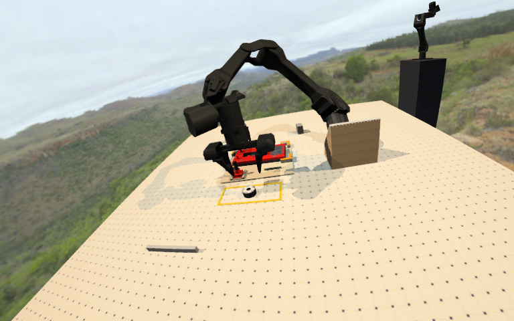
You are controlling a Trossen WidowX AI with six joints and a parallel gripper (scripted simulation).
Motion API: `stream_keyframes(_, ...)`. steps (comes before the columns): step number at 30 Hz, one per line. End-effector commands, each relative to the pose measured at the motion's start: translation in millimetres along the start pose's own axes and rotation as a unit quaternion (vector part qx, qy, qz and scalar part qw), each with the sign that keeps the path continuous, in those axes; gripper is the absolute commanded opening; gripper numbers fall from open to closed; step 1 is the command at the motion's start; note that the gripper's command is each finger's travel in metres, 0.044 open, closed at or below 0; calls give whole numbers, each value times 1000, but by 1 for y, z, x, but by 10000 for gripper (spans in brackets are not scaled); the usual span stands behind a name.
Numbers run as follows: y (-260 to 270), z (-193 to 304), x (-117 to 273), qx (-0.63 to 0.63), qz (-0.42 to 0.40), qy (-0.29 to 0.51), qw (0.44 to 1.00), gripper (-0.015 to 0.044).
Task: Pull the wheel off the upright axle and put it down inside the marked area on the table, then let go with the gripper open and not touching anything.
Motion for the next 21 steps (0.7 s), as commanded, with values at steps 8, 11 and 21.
stream_keyframes(8,-77,-31,46,4,5,-2,1000,440)
stream_keyframes(11,-77,-31,46,4,5,-2,1000,440)
stream_keyframes(21,-77,-31,46,4,5,-2,1000,440)
Point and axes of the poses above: the point midway between the two fingers, 35 mm back from their tips, its own x axis back along the fingers, its own y axis across the jaws, z = x × y, the point moved 4 cm from there along x, back along the fingers, and after that the axes turned 1 degree about x, right-handed, at the moved point
